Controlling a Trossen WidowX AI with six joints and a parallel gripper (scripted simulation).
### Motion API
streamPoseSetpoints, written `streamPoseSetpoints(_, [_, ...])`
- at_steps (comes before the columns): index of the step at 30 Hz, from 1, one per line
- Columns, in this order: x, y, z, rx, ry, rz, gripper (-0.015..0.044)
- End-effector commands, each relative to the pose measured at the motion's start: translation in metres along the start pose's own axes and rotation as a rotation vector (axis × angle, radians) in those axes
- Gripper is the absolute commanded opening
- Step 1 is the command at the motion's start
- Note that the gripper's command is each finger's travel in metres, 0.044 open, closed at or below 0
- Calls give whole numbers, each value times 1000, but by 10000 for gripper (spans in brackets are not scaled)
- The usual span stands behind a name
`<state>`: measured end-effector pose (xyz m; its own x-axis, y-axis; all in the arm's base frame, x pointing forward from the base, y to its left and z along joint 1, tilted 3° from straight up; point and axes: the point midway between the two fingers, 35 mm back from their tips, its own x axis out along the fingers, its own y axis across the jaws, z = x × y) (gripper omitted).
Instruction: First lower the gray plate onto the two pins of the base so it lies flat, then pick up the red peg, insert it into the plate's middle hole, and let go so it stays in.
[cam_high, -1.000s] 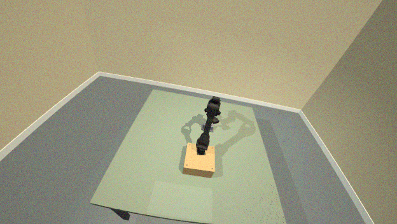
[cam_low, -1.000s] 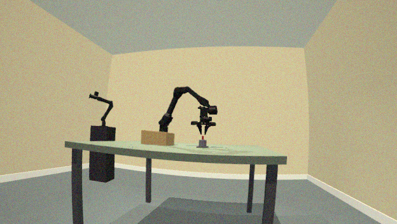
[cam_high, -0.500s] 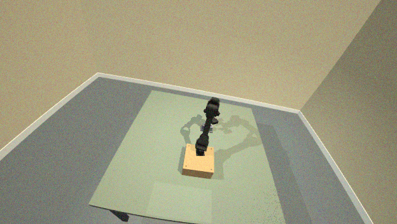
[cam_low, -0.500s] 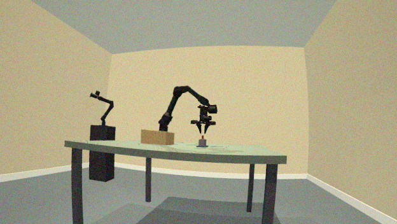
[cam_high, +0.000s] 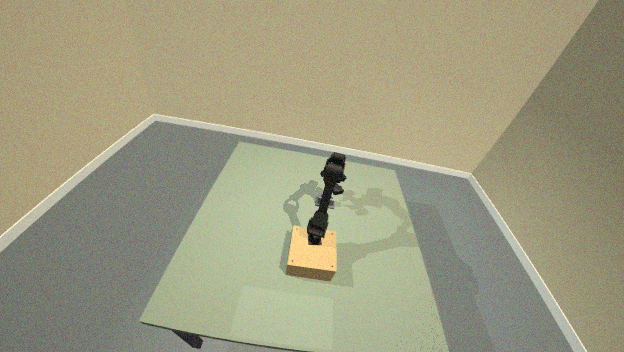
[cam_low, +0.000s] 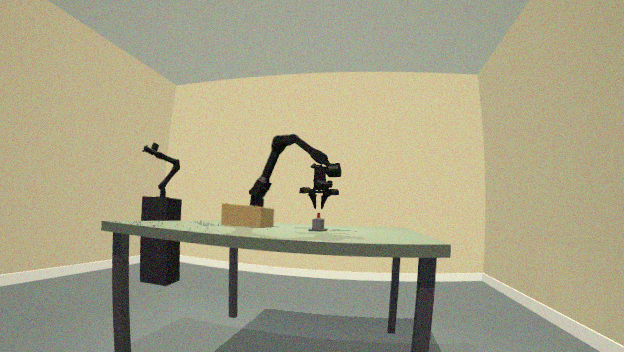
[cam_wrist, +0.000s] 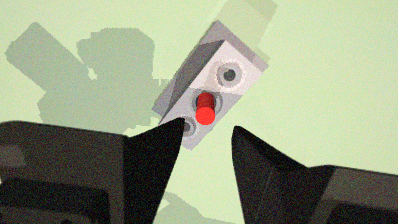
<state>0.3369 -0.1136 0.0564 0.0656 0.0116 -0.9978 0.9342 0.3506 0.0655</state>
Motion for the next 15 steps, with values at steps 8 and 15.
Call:
streamPoseSetpoints(8, [-7,-1,0,-3,-1,5,150])
streamPoseSetpoints(15, [-10,-2,0,-3,-1,5,150])
